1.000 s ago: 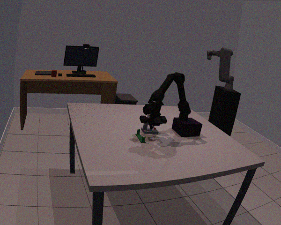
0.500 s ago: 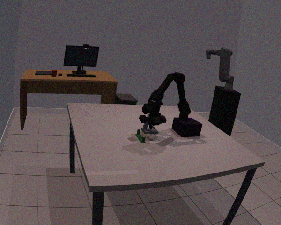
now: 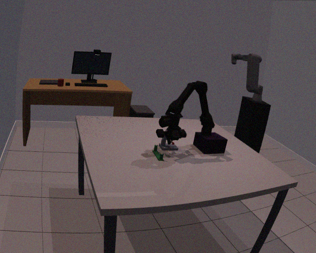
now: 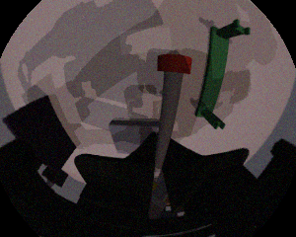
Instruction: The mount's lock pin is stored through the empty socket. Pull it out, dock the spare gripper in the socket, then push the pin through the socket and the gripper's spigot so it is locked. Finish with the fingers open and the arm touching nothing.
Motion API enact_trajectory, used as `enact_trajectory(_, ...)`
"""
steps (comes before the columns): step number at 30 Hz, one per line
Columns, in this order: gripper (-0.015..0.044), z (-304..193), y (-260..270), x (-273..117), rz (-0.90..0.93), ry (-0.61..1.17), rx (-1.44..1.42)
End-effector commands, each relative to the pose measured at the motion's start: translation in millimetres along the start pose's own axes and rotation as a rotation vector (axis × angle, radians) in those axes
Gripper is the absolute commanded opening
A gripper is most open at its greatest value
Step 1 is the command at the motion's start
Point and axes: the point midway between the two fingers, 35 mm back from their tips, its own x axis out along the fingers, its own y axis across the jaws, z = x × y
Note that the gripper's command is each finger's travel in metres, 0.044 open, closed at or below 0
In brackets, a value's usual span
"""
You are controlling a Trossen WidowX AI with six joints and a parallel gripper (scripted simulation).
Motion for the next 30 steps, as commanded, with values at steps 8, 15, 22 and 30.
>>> enact_trajectory(8,0.0,-7.4,-0.8,1.6,0.001,0.005,-0.004)
enact_trajectory(15,0.0131,-5.7,-0.1,1.4,0.005,0.0,0.0)
enact_trajectory(22,0.02,-5.7,-0.1,1.4,0.005,0.0,0.0)
enact_trajectory(30,0.02,1.7,1.7,-15.8,0.011,0.002,-0.004)
